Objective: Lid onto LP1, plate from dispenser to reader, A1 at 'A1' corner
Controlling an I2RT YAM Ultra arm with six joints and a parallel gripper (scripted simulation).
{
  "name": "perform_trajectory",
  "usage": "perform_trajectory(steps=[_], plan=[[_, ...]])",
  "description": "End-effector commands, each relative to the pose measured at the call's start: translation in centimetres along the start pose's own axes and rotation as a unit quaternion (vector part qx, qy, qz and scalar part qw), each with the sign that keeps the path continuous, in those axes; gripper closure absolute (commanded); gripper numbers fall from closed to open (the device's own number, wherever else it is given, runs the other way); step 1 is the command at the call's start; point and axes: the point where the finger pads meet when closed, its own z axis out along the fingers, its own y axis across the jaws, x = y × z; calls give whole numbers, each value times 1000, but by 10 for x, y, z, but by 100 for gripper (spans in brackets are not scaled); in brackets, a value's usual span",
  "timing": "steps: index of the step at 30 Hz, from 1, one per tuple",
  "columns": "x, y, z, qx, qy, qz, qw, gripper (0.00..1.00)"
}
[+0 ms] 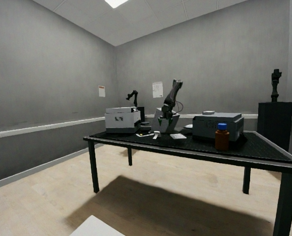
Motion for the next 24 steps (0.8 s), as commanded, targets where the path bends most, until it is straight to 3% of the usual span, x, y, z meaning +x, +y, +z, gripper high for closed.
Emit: perform_trajectory(steps=[1, 13, 24], plan=[[0, 12, -7, 7, 2, -51, 999, 0], [-10, 51, -13, 10, 6, -151, 989, 0], [-19, 84, -19, 19, -2, -270, 963, 0]])
